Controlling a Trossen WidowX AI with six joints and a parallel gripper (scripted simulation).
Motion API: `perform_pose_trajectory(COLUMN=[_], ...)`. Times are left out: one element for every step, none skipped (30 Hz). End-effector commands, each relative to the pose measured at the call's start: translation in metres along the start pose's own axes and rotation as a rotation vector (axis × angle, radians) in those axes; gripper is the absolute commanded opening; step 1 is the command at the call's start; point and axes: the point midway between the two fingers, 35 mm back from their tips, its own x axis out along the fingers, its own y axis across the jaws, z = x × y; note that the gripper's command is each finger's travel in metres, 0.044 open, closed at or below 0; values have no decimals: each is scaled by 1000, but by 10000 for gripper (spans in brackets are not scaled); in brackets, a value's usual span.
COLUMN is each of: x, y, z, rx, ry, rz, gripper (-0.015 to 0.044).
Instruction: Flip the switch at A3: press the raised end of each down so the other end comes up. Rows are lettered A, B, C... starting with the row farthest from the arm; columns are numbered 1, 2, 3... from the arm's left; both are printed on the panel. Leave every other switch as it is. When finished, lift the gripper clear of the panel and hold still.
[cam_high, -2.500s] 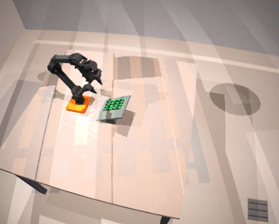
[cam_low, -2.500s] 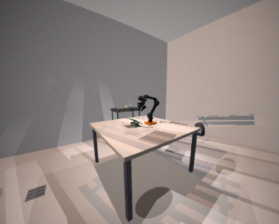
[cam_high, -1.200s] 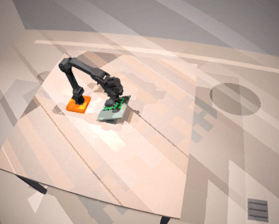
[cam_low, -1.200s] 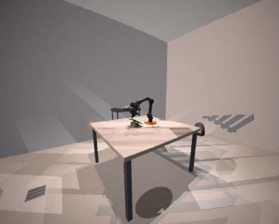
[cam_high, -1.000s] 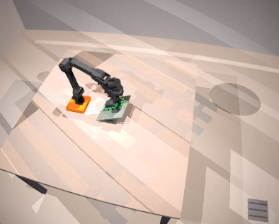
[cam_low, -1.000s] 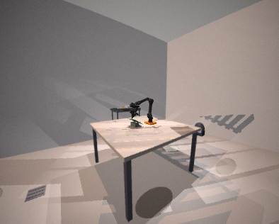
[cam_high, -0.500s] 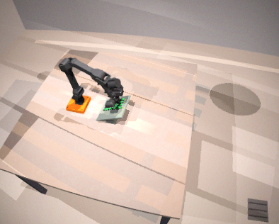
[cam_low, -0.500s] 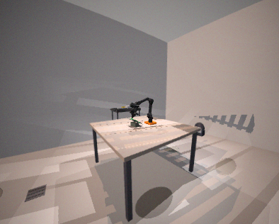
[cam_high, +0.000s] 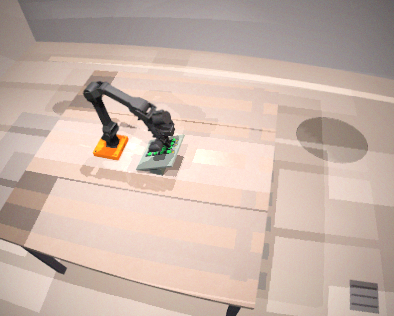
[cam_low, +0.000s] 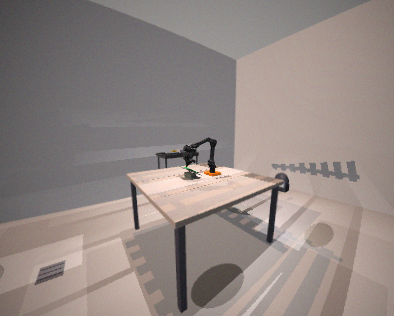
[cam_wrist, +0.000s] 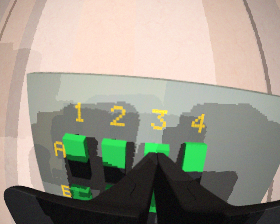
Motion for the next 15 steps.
perform_pose_trajectory(x=[1,1,1,1,1,1,2,2,2,2,2,2,2,2,3], y=[0,0,0,0,0,0,0,0,0,0,0,0,0,0,0], z=[0,0,0,0,0,0,0,0,0,0,0,0,0,0,0], rx=[3,3,3,3,3,3,3,3,3,3,3,3,3,3,3], ry=[0,0,0,0,0,0,0,0,0,0,0,0,0,0,0], rz=[-2,-2,-2,-2,-2,-2,-2,-2,-2,-2,-2,-2,-2,-2,-2], gripper=[0,0,0,0,0,0,0,0,0,0,0,0,0,0,0])
